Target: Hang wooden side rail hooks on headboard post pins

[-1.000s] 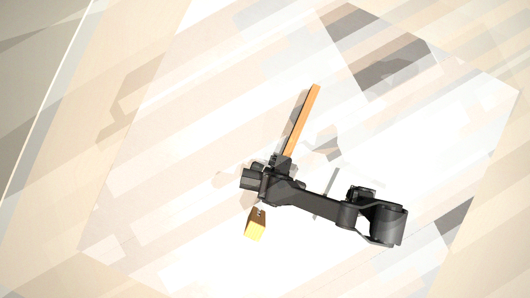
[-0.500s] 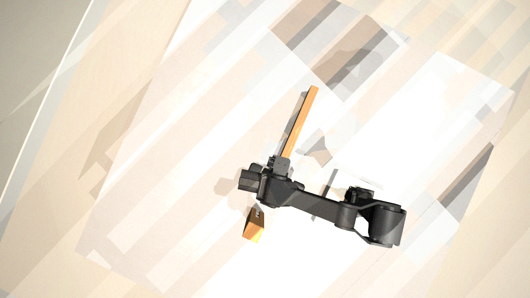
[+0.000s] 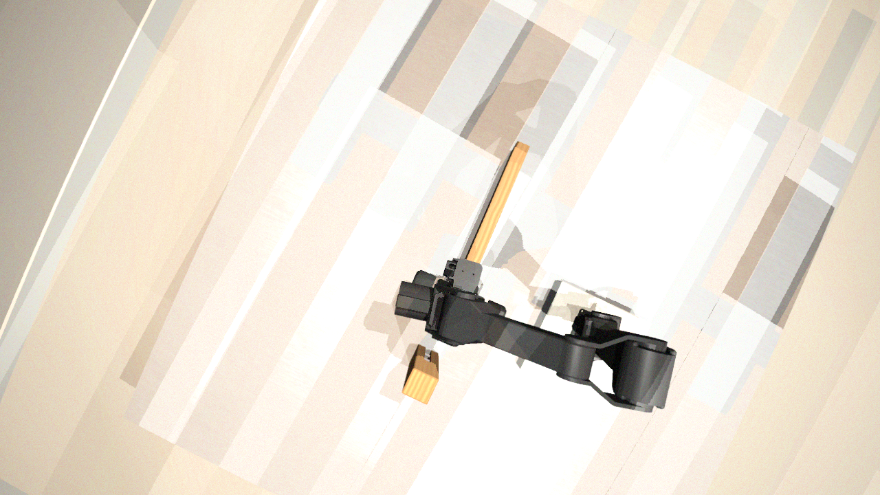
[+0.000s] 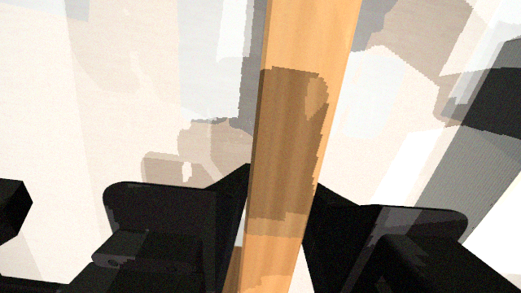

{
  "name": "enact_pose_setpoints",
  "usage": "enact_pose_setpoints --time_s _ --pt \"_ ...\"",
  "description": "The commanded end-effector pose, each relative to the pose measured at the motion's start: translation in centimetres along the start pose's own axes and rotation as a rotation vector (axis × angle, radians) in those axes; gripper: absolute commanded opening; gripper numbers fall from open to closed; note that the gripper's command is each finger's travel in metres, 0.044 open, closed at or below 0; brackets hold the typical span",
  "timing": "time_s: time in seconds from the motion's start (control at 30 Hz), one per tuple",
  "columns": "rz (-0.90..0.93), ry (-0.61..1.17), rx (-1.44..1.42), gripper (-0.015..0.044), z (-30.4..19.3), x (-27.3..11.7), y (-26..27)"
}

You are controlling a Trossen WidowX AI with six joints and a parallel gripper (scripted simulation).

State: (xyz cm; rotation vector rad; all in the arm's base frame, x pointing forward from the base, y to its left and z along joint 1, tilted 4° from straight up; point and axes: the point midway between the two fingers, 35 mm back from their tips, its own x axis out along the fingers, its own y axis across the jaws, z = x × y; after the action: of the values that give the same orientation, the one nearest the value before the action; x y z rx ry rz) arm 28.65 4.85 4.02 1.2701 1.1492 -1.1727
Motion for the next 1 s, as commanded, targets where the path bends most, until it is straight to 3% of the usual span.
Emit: enact_pose_setpoints --time_s 0.0,0.97 --pt "0.020 0.000 0.008 0.0000 -0.01 -0.63 0.32" --pt "0.020 0.000 0.008 0.0000 -0.01 -1.11 0.31"
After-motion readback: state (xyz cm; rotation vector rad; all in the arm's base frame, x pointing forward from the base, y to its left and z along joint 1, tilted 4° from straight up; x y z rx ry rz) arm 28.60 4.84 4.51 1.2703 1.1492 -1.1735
